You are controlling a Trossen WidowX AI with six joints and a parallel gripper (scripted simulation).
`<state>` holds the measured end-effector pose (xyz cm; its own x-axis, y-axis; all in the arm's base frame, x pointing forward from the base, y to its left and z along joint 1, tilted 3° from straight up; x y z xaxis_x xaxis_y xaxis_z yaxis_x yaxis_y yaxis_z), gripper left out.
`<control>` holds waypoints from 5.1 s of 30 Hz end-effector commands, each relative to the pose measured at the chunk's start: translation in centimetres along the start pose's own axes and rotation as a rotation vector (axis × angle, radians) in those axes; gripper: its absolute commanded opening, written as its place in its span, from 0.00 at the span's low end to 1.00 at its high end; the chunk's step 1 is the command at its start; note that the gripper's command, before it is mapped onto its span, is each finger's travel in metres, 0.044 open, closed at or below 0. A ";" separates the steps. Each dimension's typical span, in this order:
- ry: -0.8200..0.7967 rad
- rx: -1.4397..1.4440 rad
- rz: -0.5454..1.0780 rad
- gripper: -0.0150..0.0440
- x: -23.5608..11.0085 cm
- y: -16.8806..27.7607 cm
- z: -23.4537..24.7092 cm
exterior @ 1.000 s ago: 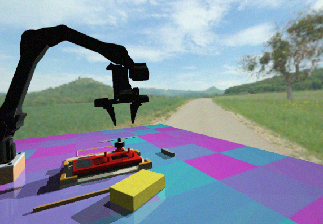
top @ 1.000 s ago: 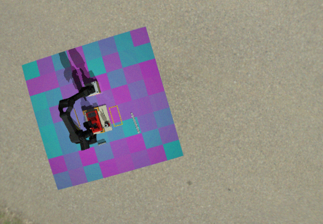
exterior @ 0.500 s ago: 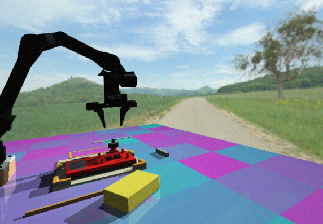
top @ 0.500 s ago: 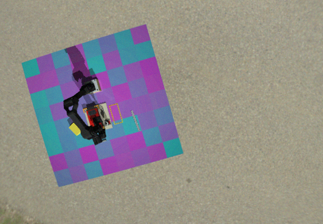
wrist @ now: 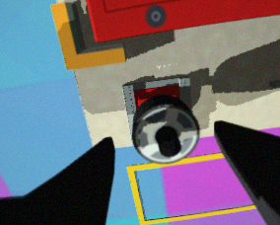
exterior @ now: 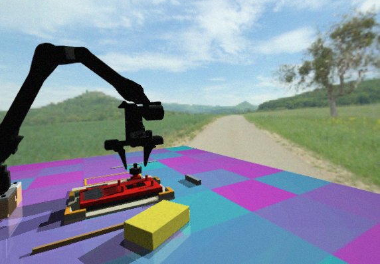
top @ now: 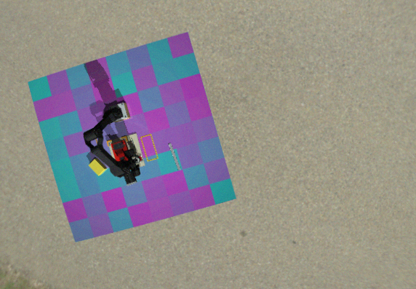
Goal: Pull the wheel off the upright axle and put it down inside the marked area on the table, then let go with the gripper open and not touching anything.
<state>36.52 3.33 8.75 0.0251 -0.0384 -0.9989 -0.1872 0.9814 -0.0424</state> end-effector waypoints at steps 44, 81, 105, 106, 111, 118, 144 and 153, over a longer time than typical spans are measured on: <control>0.004 0.000 0.000 0.25 -0.1 0.0 0.0; 0.005 0.000 0.001 0.25 -1.3 0.0 0.0; 0.006 -0.001 0.001 0.25 -2.1 0.0 0.0; 0.006 -0.001 0.001 0.25 -2.2 0.0 0.0; 0.006 -0.001 0.001 0.25 -2.3 0.0 0.0; 0.006 -0.001 0.001 0.25 -2.6 0.0 0.0; 0.006 -0.001 0.001 0.25 -4.0 0.0 -0.1; 0.007 -0.001 0.001 0.25 -6.3 0.1 -0.6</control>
<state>35.86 3.49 14.04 0.0012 -0.0414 -0.9991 -0.1925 0.9804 -0.0409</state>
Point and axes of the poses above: the point midway between the two fingers, 35 mm back from their tips, its own x axis out along the fingers, its own z axis across the jaws, y = z × x, the point moved 5 cm from there along -x, back along the fingers, and after that the axes turned 12 degrees about -x, right-handed, at the moved point
